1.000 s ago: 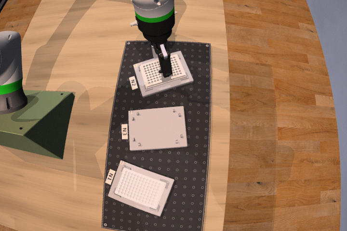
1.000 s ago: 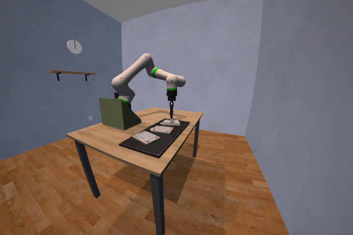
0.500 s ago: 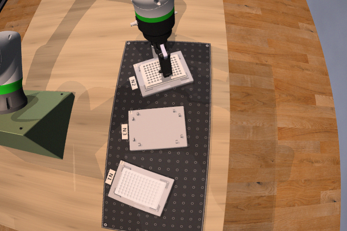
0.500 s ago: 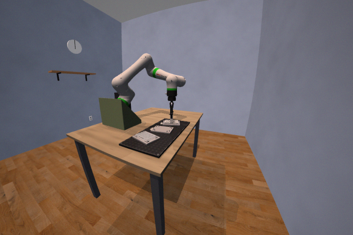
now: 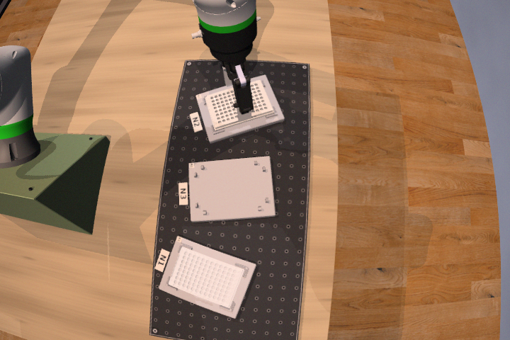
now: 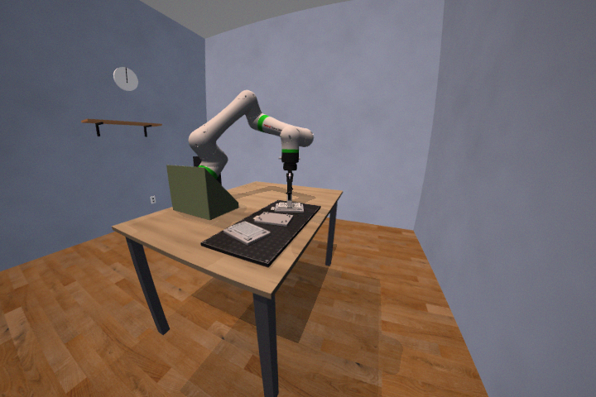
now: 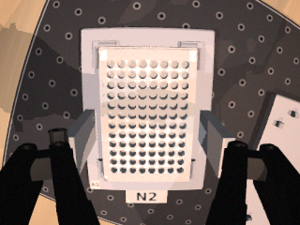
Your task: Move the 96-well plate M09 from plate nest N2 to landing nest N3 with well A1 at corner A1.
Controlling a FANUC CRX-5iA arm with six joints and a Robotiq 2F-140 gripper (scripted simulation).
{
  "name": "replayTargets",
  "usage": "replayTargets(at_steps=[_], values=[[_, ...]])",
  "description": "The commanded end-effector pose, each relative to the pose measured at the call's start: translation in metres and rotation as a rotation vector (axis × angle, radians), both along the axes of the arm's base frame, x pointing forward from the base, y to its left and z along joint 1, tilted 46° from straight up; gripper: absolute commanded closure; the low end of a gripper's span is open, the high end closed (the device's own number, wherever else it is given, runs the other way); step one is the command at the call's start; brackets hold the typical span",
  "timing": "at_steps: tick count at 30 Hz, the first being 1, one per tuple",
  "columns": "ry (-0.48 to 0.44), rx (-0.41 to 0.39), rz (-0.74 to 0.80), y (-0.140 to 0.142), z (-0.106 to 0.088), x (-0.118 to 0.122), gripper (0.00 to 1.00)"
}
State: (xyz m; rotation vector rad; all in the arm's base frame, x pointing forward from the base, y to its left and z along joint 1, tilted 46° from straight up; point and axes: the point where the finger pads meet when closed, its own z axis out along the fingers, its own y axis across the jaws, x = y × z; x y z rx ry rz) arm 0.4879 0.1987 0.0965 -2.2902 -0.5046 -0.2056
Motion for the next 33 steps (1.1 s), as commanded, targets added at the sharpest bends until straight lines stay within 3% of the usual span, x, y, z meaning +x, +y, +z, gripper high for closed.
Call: replayTargets(at_steps=[1, 28, 29, 33], values=[[0.000, 0.000, 0.000, -0.0002, 0.0001, 0.0002, 0.41], [0.000, 0.000, 0.000, -0.0002, 0.0001, 0.0002, 0.41], [0.000, 0.000, 0.000, -0.0002, 0.0001, 0.0002, 0.34], [0.000, 0.000, 0.000, -0.0002, 0.0001, 0.0002, 0.34]])
